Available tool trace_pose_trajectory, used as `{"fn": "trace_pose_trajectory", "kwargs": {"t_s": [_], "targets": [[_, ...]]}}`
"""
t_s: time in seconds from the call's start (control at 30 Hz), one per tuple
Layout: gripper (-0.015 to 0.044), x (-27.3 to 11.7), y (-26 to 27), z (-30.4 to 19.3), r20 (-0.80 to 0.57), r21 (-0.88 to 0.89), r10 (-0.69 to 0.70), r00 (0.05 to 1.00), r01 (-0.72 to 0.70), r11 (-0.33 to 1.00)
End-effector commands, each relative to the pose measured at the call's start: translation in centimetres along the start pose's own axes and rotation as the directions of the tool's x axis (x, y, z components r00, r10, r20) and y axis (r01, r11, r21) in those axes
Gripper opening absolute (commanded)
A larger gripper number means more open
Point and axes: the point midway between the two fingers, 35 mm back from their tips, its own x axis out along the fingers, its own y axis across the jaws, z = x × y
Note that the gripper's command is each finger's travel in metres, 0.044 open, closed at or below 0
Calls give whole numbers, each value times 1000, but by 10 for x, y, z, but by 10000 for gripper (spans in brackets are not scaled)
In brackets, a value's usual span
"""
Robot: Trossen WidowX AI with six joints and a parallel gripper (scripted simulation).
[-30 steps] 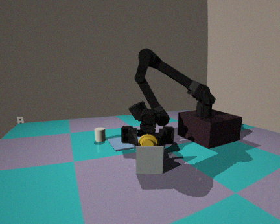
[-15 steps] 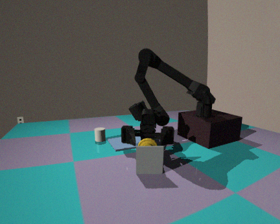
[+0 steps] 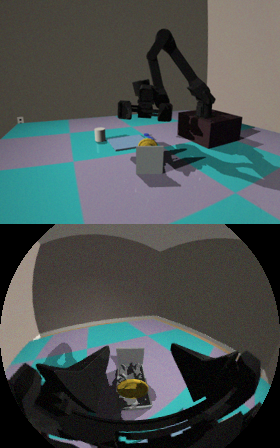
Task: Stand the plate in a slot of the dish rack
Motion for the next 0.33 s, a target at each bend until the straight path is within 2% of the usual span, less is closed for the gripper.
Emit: {"fn": "trace_pose_trajectory", "kwargs": {"t_s": [0.0,0.17,0.3], "targets": [[400,-1,-1,27,6,6,4,1000,-4,1000],[400,-1,-2,27,5,9,0,1000,0,1000],[400,0,-24,27,-19,79,-73,997,75,994]]}}
